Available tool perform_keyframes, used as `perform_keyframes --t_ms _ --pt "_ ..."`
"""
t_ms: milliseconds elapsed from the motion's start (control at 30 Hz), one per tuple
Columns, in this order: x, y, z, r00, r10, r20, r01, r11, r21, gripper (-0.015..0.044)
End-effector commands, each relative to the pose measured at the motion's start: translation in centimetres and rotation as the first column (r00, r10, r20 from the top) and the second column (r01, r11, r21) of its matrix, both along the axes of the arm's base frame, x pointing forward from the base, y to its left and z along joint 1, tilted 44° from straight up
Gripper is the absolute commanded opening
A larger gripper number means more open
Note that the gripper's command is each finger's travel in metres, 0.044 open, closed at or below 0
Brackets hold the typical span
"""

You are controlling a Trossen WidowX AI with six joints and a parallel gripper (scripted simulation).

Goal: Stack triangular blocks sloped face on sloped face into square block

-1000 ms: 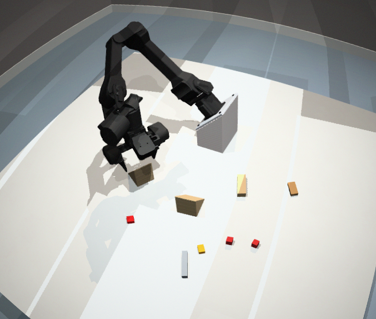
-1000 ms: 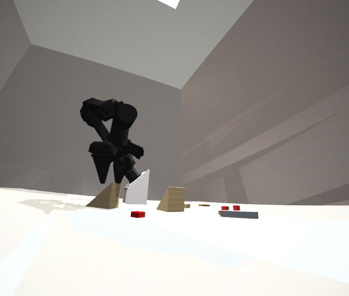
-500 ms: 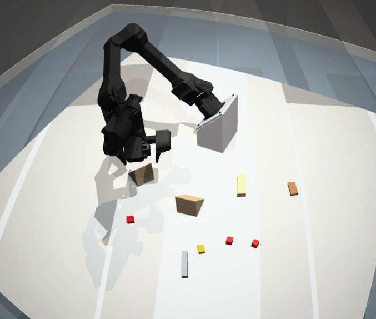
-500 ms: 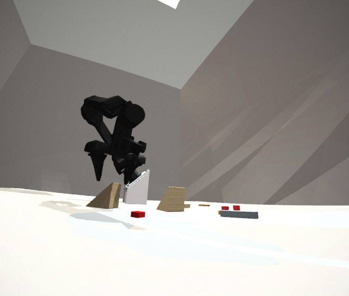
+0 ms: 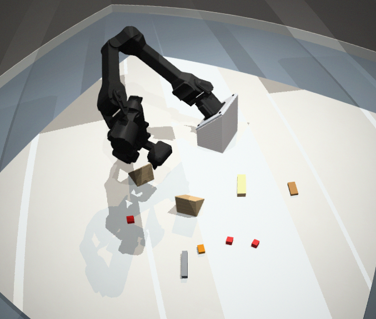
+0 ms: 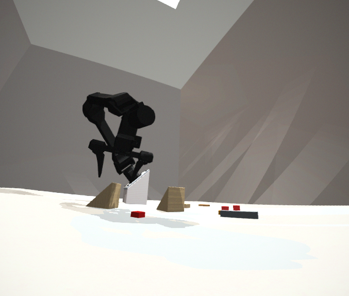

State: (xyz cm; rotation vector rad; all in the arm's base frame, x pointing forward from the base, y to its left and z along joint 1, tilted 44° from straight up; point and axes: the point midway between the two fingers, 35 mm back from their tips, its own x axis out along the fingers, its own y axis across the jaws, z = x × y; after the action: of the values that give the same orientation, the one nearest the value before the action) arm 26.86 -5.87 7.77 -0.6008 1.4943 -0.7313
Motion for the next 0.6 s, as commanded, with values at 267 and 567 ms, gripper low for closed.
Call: perform_keyframes --t_ms 267,567 --pt "0.9 1.8 -0.6 0.576 -0.456 0.678 0.614 0.789 0.010 0.0440" --pt "1.2 2.5 -0.6 0.257 -0.456 0.852 0.732 0.667 0.136 0.0440"
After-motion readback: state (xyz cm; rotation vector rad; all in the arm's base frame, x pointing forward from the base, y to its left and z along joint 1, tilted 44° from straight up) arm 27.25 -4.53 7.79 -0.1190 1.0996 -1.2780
